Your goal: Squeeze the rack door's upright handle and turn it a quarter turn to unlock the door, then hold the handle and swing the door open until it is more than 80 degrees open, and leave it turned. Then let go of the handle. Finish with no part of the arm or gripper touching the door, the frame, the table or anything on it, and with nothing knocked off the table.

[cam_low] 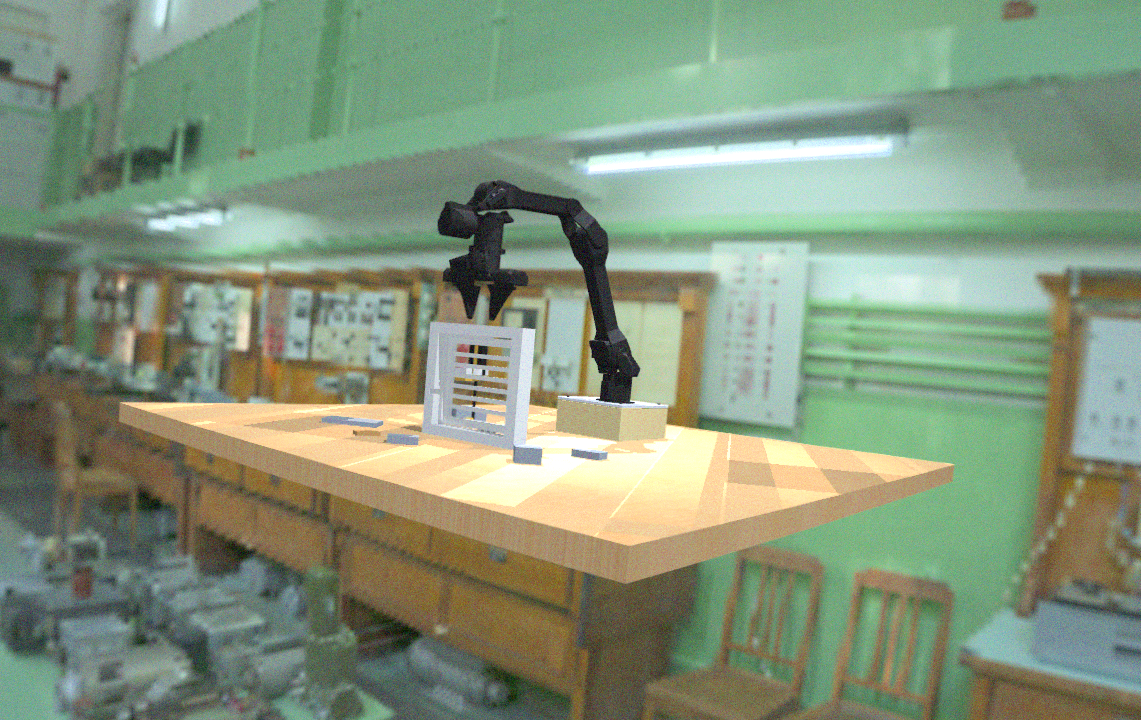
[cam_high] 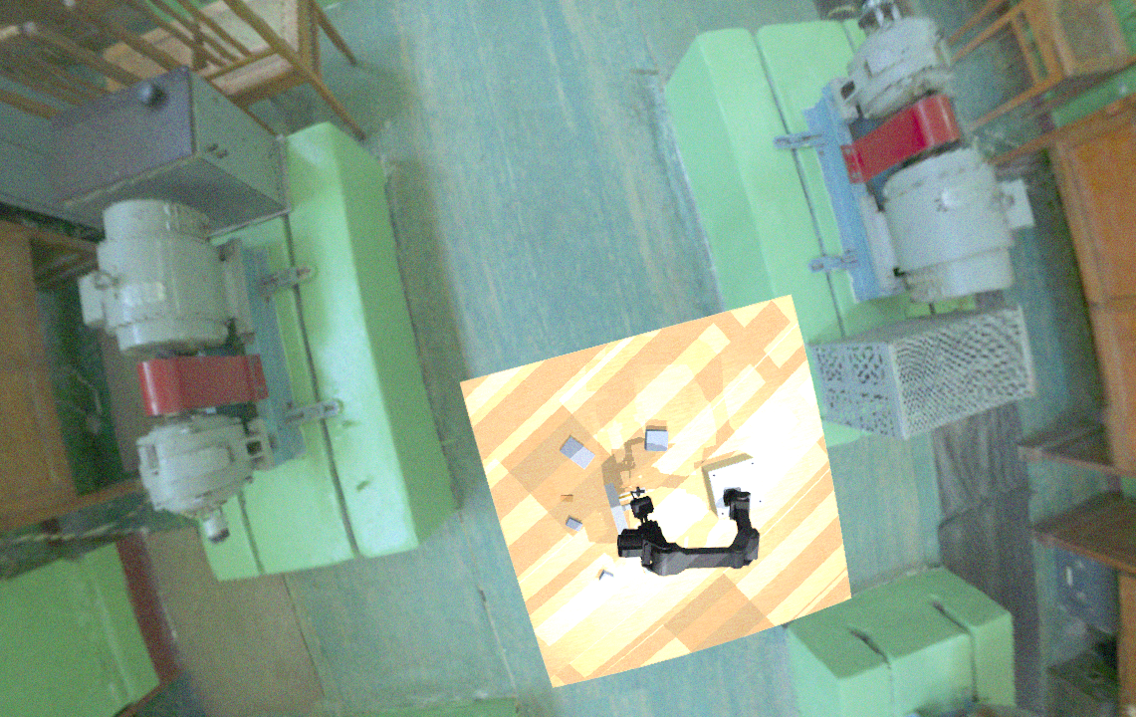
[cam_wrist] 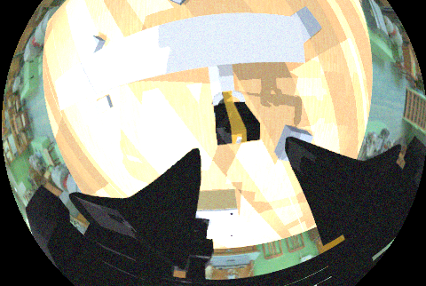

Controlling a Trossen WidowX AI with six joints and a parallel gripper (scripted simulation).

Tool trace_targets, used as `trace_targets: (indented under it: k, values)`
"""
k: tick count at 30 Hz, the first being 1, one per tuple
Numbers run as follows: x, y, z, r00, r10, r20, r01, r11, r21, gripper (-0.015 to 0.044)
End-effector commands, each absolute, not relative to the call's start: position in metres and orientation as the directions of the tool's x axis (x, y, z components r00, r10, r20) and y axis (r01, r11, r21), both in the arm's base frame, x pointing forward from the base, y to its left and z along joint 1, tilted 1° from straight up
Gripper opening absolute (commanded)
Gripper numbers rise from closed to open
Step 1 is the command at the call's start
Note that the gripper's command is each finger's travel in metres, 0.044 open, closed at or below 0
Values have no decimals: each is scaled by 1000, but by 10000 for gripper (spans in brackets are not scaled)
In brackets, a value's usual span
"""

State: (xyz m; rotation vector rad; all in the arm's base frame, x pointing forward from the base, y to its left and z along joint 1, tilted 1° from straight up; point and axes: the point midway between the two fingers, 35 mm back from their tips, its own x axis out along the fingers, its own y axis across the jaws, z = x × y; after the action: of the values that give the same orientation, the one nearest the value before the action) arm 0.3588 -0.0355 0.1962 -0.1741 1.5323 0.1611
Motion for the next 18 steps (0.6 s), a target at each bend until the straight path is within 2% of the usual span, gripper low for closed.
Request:
trace_targets:
  k: [1,18]
  values:
    - [359,-35,191,27,-1,-1000,-217,976,-7,285]
    - [362,-35,163,27,-1,-1000,-217,976,-7,285]
